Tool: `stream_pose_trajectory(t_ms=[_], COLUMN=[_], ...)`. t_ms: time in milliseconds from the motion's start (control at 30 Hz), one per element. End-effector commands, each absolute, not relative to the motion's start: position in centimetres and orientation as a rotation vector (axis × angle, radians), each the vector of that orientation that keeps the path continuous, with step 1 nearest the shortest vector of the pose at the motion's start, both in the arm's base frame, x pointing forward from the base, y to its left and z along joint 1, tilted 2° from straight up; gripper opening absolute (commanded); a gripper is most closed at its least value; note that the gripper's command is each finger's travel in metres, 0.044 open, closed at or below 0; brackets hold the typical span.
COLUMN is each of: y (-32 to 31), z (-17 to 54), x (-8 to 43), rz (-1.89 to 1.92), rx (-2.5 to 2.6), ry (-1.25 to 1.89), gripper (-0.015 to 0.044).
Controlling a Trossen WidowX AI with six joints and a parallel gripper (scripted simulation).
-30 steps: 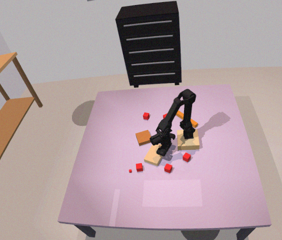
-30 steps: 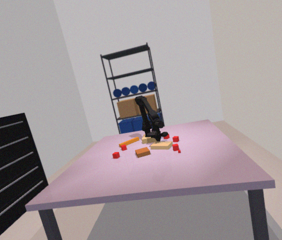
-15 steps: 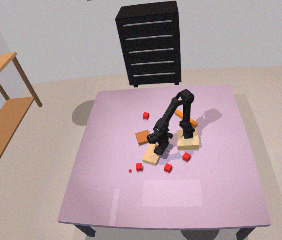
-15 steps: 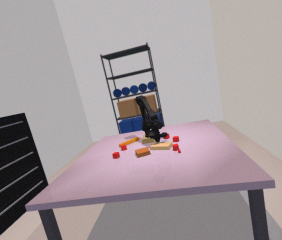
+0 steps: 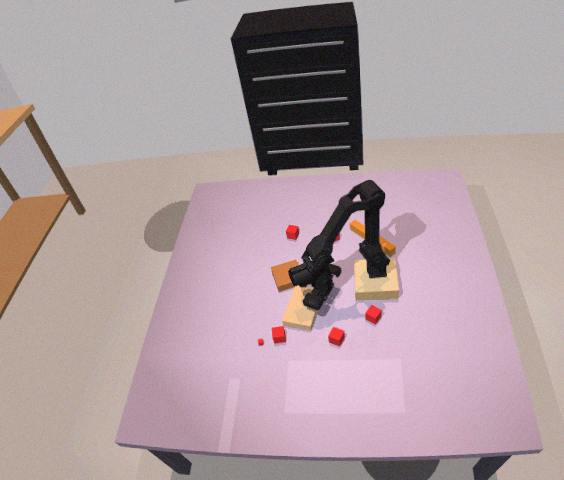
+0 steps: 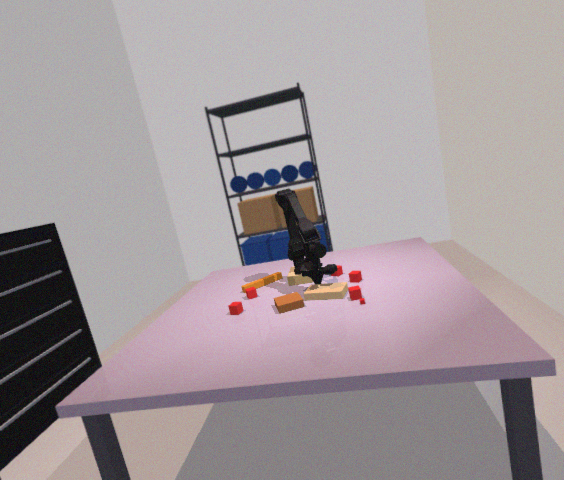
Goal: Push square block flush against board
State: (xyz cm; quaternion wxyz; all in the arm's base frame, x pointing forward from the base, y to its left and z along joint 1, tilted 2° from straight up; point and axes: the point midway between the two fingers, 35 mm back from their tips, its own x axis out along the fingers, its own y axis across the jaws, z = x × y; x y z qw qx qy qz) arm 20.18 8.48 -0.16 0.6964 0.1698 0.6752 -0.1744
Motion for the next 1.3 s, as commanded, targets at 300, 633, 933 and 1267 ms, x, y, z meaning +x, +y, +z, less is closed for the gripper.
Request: stream_pose_trajectory(t_ms=[300, 633, 933, 1267], y=[8.0, 7.7, 7.5, 7.2], z=[0.0, 0.1, 0.2, 0.2], x=[22.2, 23.4, 24.5, 25.8], rz=[-0.39, -0.39, -0.39, -0.39], rx=[0.379, 0.378, 0.378, 0.378], ry=[1.495, 1.494, 1.493, 1.492], gripper=[0.0, 0.0, 0.0, 0.0])
